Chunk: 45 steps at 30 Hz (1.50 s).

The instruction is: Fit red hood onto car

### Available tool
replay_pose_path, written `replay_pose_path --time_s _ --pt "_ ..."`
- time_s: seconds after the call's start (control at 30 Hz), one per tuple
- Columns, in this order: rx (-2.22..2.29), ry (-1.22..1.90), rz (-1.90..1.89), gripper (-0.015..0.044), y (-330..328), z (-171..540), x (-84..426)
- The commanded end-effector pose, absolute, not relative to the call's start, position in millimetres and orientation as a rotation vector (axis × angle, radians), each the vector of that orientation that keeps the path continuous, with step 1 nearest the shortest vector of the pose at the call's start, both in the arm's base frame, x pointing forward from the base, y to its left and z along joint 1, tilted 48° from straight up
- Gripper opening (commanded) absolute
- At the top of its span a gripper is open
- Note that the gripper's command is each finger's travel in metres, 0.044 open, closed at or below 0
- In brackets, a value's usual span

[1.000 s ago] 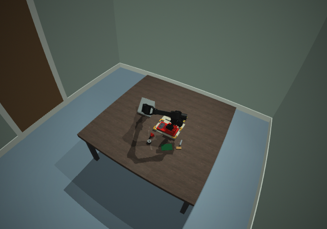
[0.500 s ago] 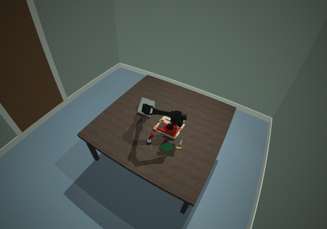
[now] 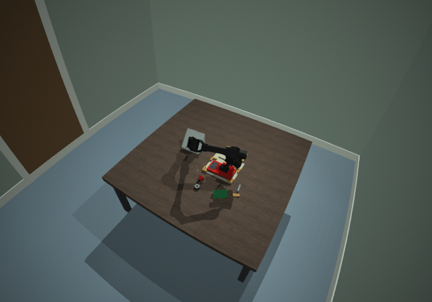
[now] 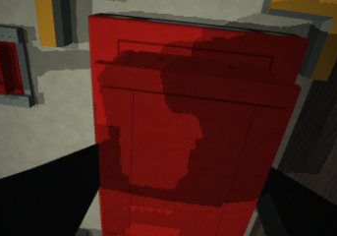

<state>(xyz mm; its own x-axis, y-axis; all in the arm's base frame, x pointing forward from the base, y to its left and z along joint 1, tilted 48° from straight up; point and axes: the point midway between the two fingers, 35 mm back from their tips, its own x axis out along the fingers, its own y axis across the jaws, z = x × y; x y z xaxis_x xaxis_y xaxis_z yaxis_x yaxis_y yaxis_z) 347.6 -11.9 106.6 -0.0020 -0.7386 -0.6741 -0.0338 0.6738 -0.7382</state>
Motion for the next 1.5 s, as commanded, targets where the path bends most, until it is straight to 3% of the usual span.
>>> replay_pose_path --time_s 0.0,1.47 --pt "-0.684 1.493 -0.626 0.0 -14.4 104.8 346.7" --pt "-0.682 1.491 -0.624 0.0 -12.8 105.8 347.1"
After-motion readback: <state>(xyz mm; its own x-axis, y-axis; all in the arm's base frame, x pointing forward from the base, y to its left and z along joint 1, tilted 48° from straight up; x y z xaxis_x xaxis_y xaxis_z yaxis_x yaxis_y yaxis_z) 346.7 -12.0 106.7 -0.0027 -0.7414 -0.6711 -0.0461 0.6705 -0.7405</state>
